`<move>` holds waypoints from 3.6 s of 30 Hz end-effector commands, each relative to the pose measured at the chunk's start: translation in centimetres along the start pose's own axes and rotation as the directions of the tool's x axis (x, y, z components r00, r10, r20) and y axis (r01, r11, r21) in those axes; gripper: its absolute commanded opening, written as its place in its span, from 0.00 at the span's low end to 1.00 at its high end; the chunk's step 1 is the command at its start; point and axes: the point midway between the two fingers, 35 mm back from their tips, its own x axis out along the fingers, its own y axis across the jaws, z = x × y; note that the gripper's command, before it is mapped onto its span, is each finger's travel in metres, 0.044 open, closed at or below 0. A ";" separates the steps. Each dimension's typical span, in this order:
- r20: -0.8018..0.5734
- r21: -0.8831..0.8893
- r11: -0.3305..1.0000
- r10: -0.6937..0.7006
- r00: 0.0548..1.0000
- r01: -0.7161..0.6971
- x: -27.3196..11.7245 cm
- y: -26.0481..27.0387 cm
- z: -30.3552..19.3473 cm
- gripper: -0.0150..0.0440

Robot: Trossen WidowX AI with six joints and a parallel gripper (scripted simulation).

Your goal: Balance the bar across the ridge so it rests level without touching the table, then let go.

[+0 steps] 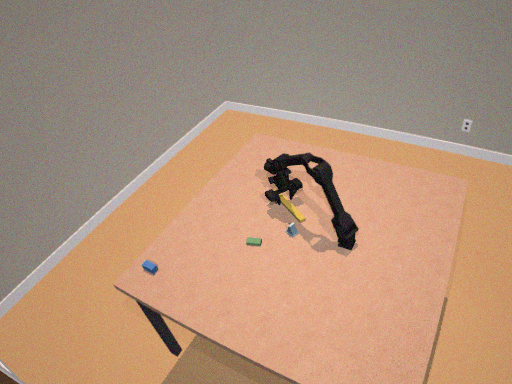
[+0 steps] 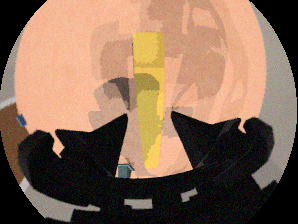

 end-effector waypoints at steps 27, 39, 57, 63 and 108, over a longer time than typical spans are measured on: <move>-0.001 -0.001 1.000 -0.001 1.000 0.001 -2.4 0.1 0.3 0.25; -0.002 -0.003 1.000 -0.003 1.000 0.003 -5.5 0.1 0.5 0.25; -0.005 -0.006 1.000 -0.005 1.000 0.005 -9.9 0.0 0.0 0.25; -0.006 -0.028 1.000 -0.004 1.000 0.004 -10.2 1.4 -1.5 0.25; -0.017 -0.206 0.978 0.002 1.000 -0.005 -10.2 8.4 -15.7 0.25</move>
